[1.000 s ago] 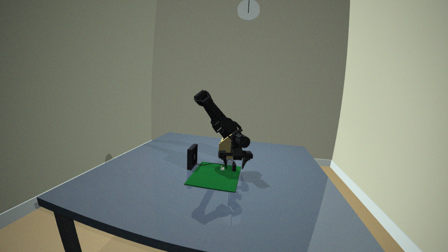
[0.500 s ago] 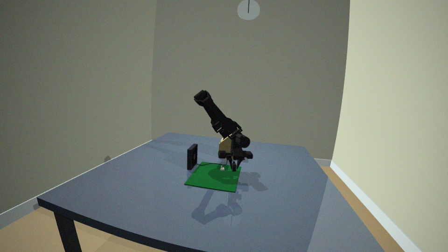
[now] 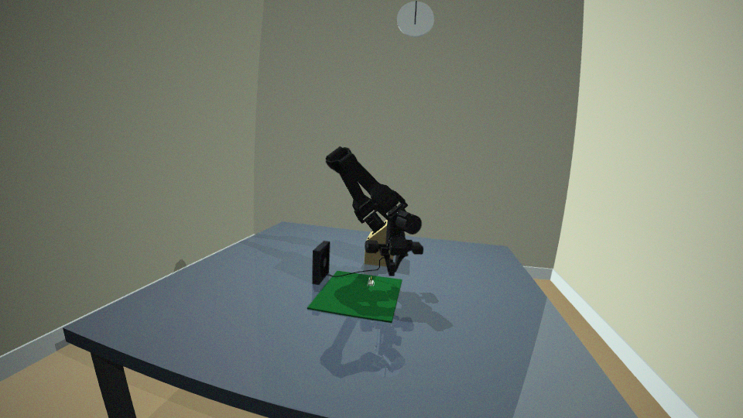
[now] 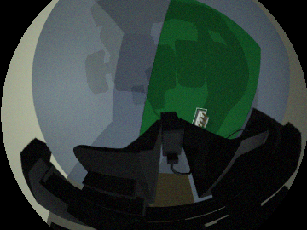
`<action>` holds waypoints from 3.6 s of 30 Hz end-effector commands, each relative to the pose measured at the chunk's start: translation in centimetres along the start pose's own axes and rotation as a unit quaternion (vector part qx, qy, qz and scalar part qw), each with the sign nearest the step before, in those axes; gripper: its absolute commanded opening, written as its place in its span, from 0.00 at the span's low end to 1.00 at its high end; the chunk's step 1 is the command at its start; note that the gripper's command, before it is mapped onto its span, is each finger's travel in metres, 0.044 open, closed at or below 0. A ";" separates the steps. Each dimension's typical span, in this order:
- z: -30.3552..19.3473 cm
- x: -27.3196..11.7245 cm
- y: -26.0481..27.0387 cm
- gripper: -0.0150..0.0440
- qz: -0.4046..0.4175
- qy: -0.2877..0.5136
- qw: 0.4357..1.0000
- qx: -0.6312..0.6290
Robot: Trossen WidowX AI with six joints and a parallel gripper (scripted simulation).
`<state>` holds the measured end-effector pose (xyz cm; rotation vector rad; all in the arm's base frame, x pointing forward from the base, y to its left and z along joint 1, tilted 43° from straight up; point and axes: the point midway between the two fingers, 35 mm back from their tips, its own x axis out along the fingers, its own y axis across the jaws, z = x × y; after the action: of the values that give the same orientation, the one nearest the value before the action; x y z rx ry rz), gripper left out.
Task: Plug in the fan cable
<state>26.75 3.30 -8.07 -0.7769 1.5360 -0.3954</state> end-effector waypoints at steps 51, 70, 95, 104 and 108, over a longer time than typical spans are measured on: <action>-1.1 -0.7 -3.8 0.25 0.003 0.001 0.666 -0.746; -1.7 -0.6 -5.2 0.25 0.003 0.001 0.388 -0.922; -2.3 -0.4 -6.4 0.25 0.004 0.001 0.094 -0.996; -2.7 -0.6 -6.4 0.25 0.004 0.001 0.086 -0.996; -2.9 -0.6 -6.4 0.25 0.004 0.001 0.089 -0.996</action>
<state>25.62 -1.39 -3.03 -2.5511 0.9043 2.5375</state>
